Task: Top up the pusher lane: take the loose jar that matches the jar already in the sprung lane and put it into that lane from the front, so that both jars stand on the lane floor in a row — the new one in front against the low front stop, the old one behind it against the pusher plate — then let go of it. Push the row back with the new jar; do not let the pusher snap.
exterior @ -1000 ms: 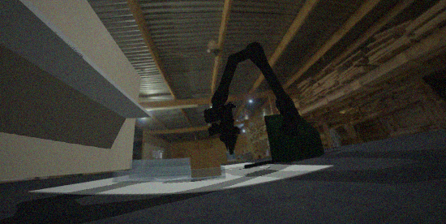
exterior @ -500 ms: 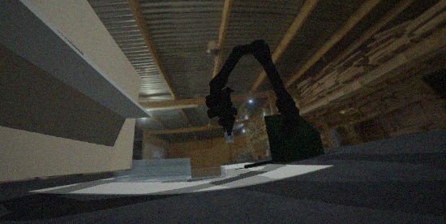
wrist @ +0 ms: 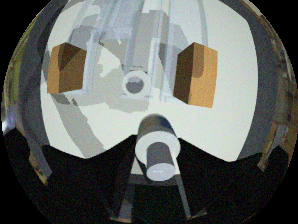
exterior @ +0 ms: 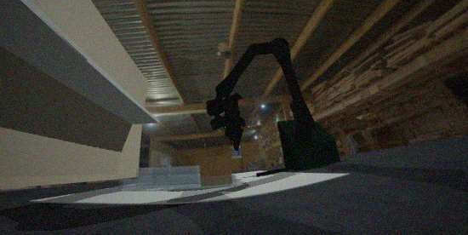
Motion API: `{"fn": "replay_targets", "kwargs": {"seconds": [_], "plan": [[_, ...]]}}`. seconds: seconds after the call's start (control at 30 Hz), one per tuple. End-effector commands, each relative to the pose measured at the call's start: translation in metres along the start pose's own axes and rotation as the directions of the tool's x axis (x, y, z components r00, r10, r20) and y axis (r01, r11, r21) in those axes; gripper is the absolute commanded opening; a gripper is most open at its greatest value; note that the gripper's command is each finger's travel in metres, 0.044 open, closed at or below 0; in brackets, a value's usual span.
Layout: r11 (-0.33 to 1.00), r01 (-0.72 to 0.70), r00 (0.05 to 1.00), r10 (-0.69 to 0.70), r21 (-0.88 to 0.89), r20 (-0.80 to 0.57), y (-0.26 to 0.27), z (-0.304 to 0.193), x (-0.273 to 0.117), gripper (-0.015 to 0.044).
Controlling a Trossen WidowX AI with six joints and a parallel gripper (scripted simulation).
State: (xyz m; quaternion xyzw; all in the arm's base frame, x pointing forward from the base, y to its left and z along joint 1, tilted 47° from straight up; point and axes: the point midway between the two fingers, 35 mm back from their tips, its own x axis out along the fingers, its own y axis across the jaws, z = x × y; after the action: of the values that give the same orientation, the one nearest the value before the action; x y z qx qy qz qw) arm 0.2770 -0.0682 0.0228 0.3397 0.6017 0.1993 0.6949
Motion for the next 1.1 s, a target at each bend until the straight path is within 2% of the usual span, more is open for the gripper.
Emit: {"fn": "replay_targets", "kwargs": {"seconds": [0.0,0.47,1.07], "plan": [[1.000,-0.013,1.000,0.013,0.007,0.002,0.019,0.004,0.011,0.0000],[1.000,-0.018,1.000,0.018,0.008,0.001,0.027,0.005,0.039,0.0000],[1.000,-0.018,1.000,0.018,0.007,0.001,0.027,0.011,0.040,0.0000]]}}
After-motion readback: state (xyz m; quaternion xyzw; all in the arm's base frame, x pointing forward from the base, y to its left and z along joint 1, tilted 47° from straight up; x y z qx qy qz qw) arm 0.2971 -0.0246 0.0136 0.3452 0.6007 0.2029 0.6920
